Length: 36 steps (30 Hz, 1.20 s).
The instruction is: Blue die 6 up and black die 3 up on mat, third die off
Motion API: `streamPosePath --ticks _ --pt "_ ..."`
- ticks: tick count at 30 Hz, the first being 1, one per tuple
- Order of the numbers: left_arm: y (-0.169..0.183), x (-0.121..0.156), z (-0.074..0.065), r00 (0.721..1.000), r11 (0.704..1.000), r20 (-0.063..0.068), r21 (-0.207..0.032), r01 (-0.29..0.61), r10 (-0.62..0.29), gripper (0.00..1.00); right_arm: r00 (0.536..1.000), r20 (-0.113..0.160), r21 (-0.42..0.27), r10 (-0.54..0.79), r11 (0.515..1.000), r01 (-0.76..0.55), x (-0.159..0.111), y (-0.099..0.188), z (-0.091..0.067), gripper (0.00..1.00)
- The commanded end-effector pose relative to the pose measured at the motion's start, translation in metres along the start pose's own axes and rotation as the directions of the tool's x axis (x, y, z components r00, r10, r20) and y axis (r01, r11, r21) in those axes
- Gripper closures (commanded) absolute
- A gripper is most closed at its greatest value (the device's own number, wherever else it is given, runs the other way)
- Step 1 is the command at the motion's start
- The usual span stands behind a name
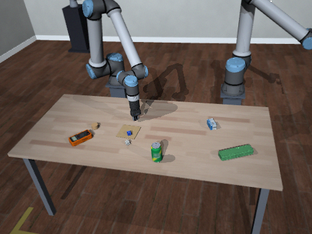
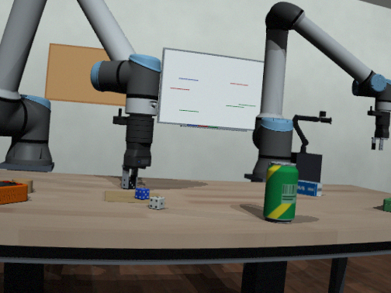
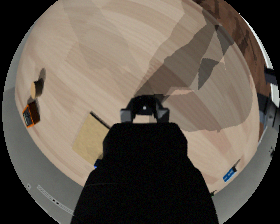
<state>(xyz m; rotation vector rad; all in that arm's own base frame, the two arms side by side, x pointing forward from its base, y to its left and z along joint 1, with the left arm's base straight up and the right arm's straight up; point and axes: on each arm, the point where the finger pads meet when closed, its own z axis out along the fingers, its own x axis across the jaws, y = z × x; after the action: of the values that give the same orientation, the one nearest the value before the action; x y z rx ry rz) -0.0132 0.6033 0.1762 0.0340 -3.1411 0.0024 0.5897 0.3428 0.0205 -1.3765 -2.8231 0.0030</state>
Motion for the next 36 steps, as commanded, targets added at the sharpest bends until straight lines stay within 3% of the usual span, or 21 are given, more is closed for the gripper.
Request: streamPosePath --ticks 1,11,18,29,36 --pt "0.001 0.0 -0.001 1.0 1.0 0.0 -0.002 0.0 0.0 0.0 1.0 0.0 -0.002 0.0 1.0 0.0 0.0 0.001 -0.001 0.51" --pt "0.001 0.0 -0.001 1.0 1.0 0.0 -0.002 0.0 0.0 0.0 1.0 0.0 -0.002 0.0 1.0 0.0 0.0 0.001 -0.001 0.51" --pt "0.001 0.0 -0.001 1.0 1.0 0.0 -0.002 0.0 0.0 0.0 1.0 0.0 -0.002 0.0 1.0 0.0 0.0 0.001 -0.015 0.51" --pt "0.001 0.0 -0.001 1.0 1.0 0.0 -0.002 0.0 0.0 0.0 1.0 0.0 -0.002 0.0 1.0 0.0 0.0 0.001 -0.09 0.51" --pt "0.001 0.0 -0.001 1.0 1.0 0.0 -0.002 0.0 0.0 0.0 1.0 0.0 -0.002 0.0 1.0 0.0 0.0 0.001 -0.101 0.51"
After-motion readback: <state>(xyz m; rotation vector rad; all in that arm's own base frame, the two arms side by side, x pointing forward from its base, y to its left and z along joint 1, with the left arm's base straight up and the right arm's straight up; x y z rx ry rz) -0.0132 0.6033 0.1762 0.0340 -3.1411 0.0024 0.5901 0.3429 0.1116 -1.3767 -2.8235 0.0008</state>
